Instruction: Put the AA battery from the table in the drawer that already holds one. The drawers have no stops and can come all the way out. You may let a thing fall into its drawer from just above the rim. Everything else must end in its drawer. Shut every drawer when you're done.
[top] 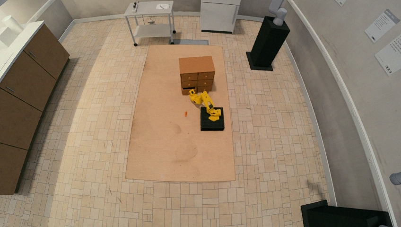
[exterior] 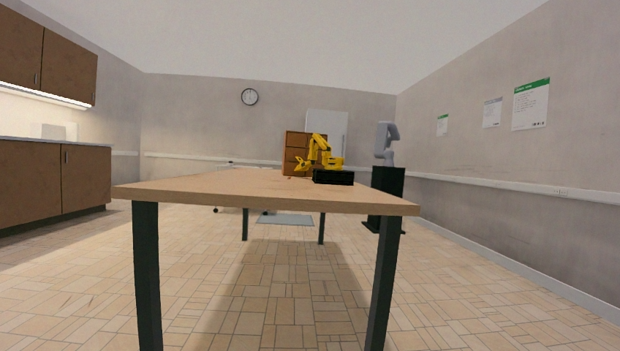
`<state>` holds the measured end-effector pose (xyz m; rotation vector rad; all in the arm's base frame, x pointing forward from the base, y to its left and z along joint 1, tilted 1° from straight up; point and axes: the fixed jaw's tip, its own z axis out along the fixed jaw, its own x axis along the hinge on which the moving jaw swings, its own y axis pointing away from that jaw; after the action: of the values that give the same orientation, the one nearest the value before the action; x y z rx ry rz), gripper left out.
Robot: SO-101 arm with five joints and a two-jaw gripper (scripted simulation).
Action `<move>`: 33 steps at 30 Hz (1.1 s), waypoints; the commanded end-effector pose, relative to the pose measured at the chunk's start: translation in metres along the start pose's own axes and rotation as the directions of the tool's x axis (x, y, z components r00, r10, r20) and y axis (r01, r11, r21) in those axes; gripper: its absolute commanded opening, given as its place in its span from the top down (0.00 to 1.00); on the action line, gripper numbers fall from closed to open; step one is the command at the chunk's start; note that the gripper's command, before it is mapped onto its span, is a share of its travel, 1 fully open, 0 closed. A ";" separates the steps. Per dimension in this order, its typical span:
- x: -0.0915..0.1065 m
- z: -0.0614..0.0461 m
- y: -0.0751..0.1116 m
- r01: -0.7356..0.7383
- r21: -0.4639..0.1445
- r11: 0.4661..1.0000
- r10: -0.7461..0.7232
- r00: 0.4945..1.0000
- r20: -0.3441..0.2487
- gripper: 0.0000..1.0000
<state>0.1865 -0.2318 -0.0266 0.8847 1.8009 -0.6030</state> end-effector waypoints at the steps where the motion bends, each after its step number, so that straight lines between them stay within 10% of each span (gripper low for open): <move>1: -0.015 0.007 -0.002 -0.007 0.005 1.000 0.007 0.999 0.053 1.00; 33: -0.018 0.016 -0.007 -0.014 0.021 1.000 0.013 0.998 0.053 1.00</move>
<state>0.1931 -0.2472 -0.0183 0.8805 1.7598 -0.6236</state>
